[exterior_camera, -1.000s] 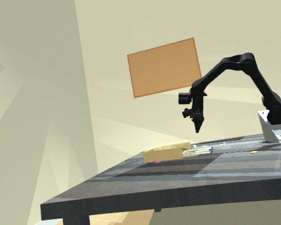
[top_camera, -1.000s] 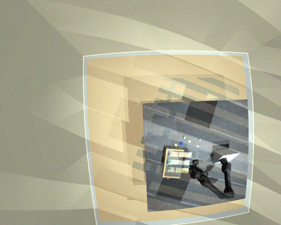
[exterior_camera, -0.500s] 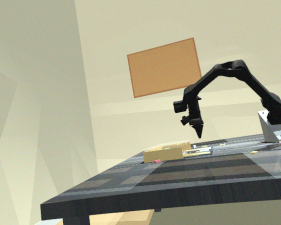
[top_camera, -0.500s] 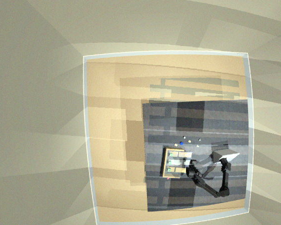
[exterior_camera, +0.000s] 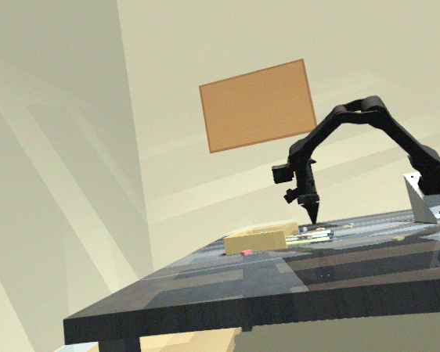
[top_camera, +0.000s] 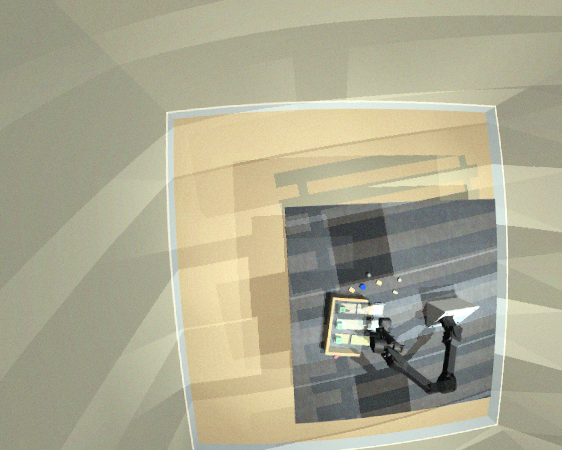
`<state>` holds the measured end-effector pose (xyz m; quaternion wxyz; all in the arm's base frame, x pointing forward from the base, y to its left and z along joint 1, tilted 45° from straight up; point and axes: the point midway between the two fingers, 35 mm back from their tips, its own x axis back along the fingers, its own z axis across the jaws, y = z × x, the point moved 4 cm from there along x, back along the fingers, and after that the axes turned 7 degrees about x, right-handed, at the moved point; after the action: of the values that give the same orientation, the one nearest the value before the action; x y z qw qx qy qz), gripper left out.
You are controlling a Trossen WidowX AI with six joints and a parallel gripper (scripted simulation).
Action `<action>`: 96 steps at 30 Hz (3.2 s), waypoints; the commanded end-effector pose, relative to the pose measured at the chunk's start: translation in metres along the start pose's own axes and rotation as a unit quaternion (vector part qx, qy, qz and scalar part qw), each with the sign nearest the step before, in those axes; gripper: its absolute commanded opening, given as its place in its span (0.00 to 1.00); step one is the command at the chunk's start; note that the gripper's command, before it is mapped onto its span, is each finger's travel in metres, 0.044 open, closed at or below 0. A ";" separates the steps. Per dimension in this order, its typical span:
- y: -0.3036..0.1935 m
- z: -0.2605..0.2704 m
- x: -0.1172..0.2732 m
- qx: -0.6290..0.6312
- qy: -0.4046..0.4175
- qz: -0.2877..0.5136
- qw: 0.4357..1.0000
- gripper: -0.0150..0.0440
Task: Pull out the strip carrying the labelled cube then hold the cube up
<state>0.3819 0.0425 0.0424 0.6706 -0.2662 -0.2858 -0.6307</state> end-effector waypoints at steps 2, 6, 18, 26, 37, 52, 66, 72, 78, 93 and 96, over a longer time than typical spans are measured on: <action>-0.001 -0.001 -0.008 -0.004 0.002 -0.001 1.000 0.25; -0.001 0.000 -0.015 -0.004 0.002 -0.001 1.000 0.25; -0.004 0.001 -0.034 -0.004 0.003 0.000 1.000 0.25; -0.005 0.001 -0.040 -0.004 0.004 0.000 1.000 0.25; -0.005 0.001 -0.040 -0.004 0.004 0.000 1.000 0.25; -0.005 0.000 -0.042 -0.004 0.004 0.000 1.000 0.25; -0.012 0.001 -0.043 -0.004 0.004 0.000 1.000 0.25; -0.021 0.003 -0.043 -0.004 0.004 0.000 1.000 0.25; -0.031 0.004 -0.043 -0.004 0.004 0.000 1.000 0.25; -0.053 0.007 -0.044 -0.005 0.004 0.001 1.000 0.25; -0.058 0.007 -0.044 -0.005 0.004 0.001 1.000 0.25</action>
<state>0.3312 0.0730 0.0177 0.6678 -0.2623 -0.2865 -0.6350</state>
